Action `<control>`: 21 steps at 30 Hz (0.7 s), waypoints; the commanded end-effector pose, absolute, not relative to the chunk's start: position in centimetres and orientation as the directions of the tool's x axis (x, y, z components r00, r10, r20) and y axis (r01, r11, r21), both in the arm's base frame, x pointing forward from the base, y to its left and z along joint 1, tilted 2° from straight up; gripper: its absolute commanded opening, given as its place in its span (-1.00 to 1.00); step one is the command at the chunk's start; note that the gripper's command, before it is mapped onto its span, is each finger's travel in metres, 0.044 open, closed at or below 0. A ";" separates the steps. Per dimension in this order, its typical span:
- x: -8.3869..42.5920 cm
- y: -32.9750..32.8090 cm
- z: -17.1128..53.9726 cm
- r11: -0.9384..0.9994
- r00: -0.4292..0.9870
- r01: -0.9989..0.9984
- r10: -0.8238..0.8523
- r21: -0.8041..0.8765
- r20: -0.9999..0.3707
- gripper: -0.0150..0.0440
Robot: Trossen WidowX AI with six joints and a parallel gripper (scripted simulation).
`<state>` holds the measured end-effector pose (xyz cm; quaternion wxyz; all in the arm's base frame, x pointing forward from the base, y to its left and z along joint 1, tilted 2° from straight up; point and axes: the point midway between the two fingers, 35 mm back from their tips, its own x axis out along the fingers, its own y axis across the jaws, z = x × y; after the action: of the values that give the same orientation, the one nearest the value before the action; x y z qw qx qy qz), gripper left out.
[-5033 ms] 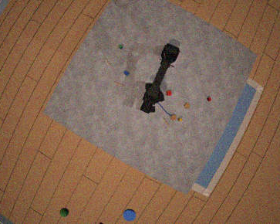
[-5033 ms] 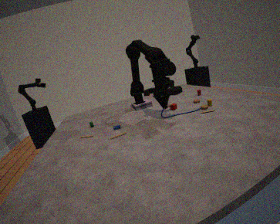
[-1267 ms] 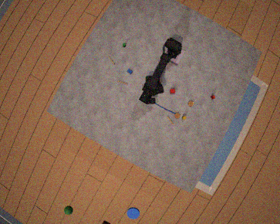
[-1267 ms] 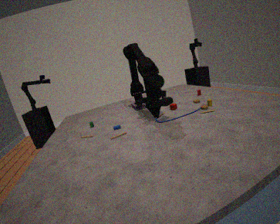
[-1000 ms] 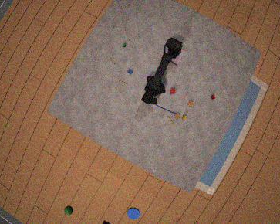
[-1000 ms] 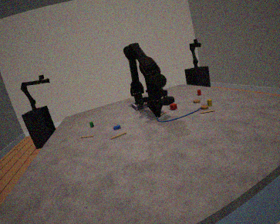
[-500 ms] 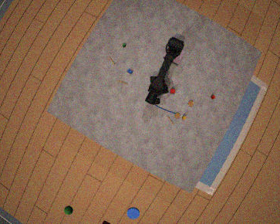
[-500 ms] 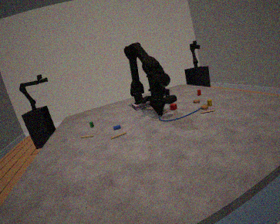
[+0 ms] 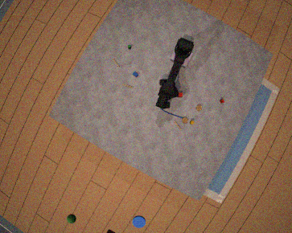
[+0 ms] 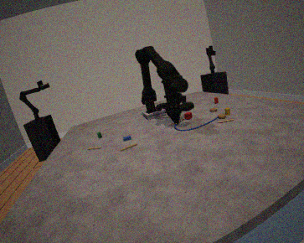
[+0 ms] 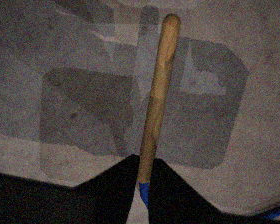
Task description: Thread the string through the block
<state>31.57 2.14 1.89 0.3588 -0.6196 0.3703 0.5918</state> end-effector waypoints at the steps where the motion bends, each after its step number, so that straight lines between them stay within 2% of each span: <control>1: 31.2 2.6 1.8 -0.463 0.025 -0.886 -0.038 -0.004 -0.999 -0.49; 21: 29.7 4.7 1.7 -0.463 0.025 -0.886 -0.040 -0.004 -0.999 -0.49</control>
<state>30.04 4.49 1.74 0.3591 -0.6190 0.3701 0.5924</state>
